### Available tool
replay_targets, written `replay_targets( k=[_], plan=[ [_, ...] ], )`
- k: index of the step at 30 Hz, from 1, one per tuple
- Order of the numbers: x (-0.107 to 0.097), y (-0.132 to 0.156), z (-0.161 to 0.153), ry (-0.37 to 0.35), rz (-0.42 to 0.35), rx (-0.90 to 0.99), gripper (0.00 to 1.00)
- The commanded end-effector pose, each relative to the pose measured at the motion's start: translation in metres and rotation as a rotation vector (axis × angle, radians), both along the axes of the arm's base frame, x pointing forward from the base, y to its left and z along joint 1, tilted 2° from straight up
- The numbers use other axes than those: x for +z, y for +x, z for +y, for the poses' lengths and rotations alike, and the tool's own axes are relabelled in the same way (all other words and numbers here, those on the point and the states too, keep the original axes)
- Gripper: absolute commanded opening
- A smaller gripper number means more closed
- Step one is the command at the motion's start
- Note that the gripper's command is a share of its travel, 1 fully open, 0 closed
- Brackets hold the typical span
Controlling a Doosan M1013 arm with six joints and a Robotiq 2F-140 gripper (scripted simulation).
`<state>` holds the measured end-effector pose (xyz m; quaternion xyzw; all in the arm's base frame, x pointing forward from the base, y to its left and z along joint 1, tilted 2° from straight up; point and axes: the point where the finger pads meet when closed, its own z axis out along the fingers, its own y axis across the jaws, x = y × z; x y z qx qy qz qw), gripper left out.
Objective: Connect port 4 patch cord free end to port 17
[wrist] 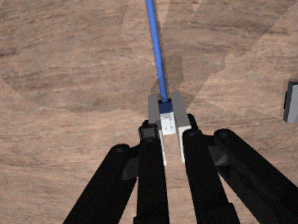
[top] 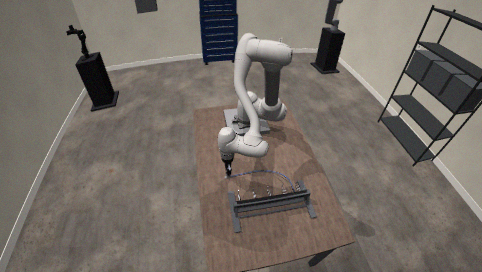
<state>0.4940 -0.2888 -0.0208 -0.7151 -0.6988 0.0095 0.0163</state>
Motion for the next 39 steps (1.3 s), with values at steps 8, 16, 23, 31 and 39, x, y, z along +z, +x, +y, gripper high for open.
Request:
replay_targets(
  k=[8,16,23,31,39],
  plan=[
    [0.0,-0.002,-0.002,0.001,0.001,0.0,0.0],
    [0.009,-0.002,-0.002,0.001,0.001,0.0,0.0],
    [0.017,-0.001,-0.002,0.001,0.001,0.0,0.0],
    [0.032,-0.001,-0.002,0.001,0.001,0.0,0.0],
    [0.042,0.0,-0.002,0.001,0.001,0.0,0.0]
  ],
)
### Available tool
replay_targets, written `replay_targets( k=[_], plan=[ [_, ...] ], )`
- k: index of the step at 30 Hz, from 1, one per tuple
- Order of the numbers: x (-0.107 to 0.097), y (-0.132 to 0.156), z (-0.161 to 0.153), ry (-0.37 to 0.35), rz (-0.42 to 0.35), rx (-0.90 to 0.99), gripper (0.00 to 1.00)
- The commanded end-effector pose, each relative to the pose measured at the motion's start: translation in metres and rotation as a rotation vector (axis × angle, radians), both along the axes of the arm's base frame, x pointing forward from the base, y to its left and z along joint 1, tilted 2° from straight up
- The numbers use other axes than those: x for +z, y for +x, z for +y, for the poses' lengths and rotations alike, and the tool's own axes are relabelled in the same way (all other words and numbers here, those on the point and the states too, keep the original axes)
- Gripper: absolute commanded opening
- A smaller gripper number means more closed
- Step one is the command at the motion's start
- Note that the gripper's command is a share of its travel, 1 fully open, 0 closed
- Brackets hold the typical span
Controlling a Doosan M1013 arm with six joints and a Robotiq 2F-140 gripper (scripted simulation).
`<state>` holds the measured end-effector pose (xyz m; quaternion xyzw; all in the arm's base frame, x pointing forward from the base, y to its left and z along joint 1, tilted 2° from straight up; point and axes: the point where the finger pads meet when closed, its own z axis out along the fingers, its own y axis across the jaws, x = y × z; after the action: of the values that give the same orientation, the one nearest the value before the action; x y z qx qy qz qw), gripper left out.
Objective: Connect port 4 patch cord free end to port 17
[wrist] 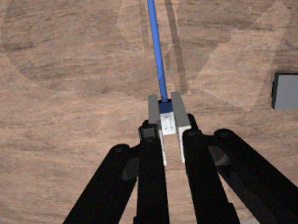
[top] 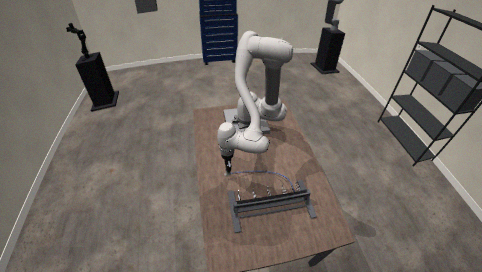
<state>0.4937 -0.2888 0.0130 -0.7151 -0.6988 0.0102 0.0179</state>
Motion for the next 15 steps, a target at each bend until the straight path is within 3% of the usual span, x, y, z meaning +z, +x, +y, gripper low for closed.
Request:
replay_targets(
  k=[1,15],
  plan=[
    [0.01,0.0,-0.002,0.0,-0.002,0.0,0.0],
    [0.022,0.001,-0.002,0.0,-0.002,0.0,0.0]
  ],
)
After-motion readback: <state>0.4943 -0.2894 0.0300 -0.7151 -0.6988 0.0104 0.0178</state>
